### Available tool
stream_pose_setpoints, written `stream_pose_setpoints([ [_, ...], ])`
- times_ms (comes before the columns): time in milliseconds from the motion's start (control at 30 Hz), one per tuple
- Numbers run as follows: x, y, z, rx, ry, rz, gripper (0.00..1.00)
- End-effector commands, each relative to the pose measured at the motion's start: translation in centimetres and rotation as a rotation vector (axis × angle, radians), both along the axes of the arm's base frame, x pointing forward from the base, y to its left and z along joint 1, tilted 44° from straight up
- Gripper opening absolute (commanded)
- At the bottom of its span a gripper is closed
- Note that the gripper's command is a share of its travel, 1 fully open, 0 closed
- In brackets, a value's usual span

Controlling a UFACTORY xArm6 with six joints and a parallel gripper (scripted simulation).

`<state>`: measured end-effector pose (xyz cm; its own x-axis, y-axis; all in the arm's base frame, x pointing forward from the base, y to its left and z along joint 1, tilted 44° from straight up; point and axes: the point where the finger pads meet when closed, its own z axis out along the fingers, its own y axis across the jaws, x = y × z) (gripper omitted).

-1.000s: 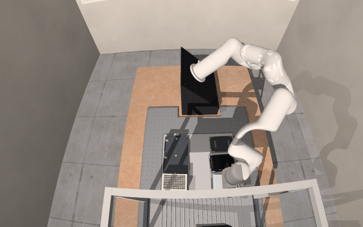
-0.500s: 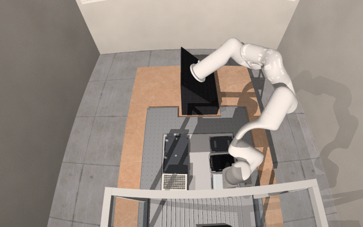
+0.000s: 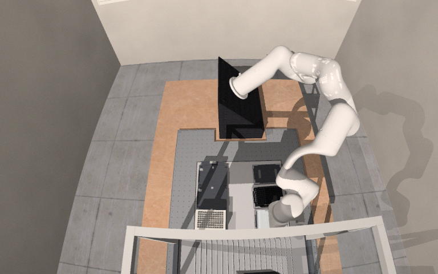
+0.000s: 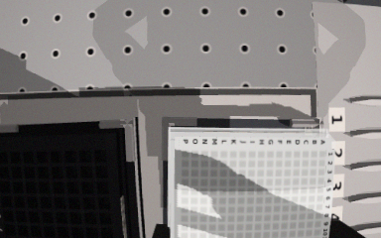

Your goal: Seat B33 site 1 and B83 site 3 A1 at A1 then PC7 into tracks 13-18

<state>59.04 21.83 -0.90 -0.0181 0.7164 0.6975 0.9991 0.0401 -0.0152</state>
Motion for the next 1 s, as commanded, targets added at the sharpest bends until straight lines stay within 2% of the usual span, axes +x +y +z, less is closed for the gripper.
stream_pose_setpoints([
  [0, 0.2, -0.1, 0.2, 0.000, -0.004, -0.002, 0.00],
  [967, 0.3, -3.1, 3.3, 0.000, -0.004, -0.002, 0.00],
])
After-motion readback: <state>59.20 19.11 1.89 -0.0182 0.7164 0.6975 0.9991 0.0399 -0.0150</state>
